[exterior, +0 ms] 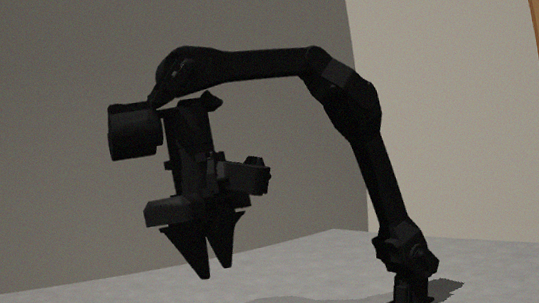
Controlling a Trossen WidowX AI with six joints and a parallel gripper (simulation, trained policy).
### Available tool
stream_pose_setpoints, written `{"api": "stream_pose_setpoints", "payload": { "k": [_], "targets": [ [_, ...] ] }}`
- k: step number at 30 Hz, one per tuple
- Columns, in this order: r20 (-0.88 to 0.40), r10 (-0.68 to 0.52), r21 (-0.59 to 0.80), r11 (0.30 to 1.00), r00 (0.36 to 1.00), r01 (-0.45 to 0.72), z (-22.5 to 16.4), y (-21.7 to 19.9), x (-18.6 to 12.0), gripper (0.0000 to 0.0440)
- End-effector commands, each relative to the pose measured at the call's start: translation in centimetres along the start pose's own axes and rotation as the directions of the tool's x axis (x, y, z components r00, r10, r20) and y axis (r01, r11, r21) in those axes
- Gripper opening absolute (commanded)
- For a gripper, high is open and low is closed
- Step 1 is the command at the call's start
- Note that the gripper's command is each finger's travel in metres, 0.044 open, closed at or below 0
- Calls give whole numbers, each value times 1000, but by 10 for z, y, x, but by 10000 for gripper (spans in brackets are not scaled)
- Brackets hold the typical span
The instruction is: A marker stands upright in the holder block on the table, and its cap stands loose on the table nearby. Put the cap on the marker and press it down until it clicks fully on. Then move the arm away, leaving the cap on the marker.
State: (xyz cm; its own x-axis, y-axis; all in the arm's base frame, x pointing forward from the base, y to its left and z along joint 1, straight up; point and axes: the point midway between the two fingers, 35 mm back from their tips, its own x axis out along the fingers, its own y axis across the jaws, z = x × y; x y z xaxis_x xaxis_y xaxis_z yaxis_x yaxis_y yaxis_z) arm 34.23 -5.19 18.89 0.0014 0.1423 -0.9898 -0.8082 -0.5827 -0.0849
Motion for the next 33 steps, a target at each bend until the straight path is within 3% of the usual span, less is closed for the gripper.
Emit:
{"api": "stream_pose_setpoints", "payload": {
  "k": [1,18,33],
  "targets": [
    [11,36,6,999,999,-36,-8,6,9,320],
    [45,154,36,987,987,-155,-37,33,47,307],
    [97,201,-23,980,975,-200,-48,51,93,279]
  ]
}}
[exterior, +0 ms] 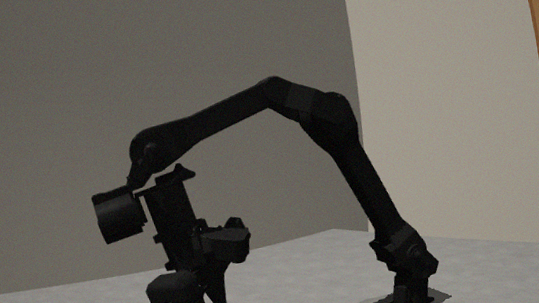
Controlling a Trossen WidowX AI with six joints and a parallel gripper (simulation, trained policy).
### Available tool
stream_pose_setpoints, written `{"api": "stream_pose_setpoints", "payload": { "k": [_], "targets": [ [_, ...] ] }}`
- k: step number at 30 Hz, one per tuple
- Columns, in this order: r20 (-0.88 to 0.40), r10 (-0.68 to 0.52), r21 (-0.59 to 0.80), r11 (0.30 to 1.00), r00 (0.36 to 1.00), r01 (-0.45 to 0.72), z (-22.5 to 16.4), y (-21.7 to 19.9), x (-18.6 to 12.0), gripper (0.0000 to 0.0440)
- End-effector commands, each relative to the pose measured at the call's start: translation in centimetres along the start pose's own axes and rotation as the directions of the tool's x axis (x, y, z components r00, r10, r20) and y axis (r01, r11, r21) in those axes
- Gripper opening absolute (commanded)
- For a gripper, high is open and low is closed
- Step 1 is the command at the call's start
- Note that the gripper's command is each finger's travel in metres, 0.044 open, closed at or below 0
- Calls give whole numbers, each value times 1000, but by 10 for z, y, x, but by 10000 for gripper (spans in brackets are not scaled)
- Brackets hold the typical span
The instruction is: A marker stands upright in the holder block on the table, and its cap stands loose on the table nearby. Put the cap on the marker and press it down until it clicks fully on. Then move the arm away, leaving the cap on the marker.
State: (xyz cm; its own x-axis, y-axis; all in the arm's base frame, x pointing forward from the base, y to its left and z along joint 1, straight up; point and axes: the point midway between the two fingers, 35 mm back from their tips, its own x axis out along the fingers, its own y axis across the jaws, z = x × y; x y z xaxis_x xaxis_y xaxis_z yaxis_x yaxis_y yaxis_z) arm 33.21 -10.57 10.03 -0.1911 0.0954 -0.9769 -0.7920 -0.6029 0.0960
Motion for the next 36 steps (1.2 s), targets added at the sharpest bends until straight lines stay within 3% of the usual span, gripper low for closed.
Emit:
{"api": "stream_pose_setpoints", "payload": {
  "k": [1,9,13,19,36],
  "targets": [
    [23,22,-23,1000,1000,-21,-2,2,16,277],
    [28,39,-87,996,999,-37,-3,2,38,261],
    [19,47,-116,992,999,-45,-3,3,42,232],
    [-14,44,-153,987,999,-45,-1,4,35,83],
    [-107,-7,-290,957,994,-24,39,-19,-21,61]
  ]
}}
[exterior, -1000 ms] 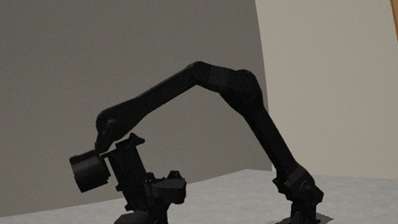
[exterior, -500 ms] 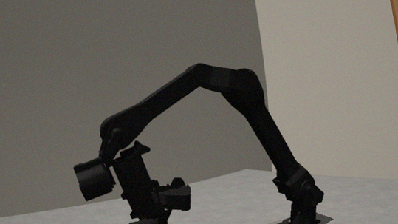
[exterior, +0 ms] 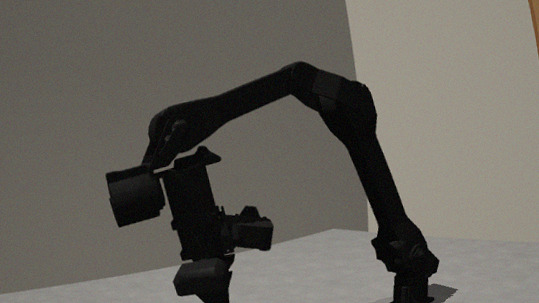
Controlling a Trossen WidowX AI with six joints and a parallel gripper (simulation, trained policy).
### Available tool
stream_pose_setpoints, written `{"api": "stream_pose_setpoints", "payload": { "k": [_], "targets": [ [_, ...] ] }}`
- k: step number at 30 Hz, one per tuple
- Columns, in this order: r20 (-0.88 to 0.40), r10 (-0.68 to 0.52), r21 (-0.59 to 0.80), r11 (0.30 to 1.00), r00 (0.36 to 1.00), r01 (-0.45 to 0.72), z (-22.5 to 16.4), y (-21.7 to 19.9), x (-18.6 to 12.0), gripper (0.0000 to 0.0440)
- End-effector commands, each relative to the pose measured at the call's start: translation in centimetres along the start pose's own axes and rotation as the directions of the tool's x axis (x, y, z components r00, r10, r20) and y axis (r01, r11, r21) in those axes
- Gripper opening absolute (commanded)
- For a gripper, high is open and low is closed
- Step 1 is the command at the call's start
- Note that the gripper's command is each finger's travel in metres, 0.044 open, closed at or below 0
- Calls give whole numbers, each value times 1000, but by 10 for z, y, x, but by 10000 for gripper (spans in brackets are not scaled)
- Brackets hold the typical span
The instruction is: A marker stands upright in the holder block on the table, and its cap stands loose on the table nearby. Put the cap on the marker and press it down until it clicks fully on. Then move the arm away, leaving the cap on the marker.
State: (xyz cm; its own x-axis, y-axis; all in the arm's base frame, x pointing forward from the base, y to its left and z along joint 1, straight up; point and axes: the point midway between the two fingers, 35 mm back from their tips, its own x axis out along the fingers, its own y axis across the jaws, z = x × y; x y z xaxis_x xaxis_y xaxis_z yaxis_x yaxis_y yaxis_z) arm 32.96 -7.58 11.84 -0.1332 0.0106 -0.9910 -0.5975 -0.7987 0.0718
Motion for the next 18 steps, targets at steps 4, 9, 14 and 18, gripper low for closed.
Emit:
{"api": "stream_pose_setpoints", "payload": {
  "k": [4,9,14,18],
  "targets": [
    [-8,-12,-49,999,1000,12,23,-21,-18,53],
    [-5,-9,-89,996,1000,9,45,-36,-27,43],
    [1,-1,-127,992,1000,1,67,-48,-32,32],
    [6,7,-156,988,1000,-6,83,-55,-35,23]
  ]
}}
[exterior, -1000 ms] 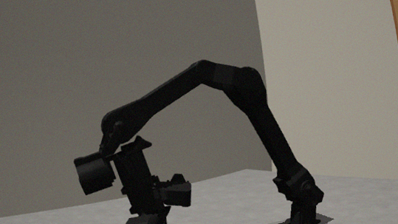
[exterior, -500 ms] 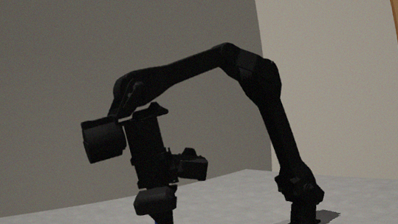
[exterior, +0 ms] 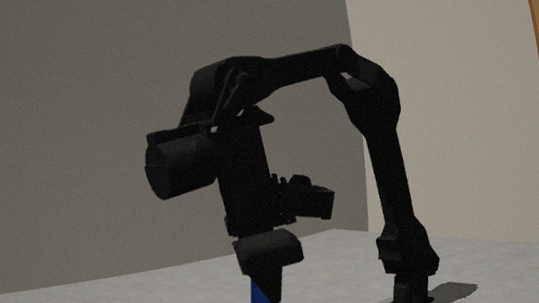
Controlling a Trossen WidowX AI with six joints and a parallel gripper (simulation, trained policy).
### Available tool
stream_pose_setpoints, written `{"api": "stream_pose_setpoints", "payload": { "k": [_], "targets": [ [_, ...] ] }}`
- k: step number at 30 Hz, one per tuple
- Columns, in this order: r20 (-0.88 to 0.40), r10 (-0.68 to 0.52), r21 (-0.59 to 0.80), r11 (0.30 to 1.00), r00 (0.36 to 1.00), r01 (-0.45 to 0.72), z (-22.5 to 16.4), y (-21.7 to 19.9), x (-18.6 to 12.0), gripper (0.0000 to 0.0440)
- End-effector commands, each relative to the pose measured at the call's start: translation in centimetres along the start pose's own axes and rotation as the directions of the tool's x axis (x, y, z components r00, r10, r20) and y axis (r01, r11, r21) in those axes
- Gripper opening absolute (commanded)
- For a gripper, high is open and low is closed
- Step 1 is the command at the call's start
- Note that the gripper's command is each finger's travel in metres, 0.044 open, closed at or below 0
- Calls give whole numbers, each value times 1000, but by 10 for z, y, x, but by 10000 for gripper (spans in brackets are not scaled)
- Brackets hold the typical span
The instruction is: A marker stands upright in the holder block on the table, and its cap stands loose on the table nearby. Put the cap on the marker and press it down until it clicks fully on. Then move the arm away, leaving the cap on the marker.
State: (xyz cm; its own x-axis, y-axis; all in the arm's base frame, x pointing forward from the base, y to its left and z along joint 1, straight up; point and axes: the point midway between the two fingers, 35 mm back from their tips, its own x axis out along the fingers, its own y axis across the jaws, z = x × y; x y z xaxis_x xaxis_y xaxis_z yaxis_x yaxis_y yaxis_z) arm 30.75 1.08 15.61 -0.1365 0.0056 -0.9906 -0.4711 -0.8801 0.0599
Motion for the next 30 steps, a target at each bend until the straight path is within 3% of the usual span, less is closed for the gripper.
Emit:
{"api": "stream_pose_setpoints", "payload": {
  "k": [1,10,30],
  "targets": [
    [7,1,-13,1000,1000,-1,13,-5,-2,21],
    [20,15,-62,998,1000,-14,35,-8,-3,0],
    [15,21,-128,992,1000,-19,53,-4,8,0]
  ]
}}
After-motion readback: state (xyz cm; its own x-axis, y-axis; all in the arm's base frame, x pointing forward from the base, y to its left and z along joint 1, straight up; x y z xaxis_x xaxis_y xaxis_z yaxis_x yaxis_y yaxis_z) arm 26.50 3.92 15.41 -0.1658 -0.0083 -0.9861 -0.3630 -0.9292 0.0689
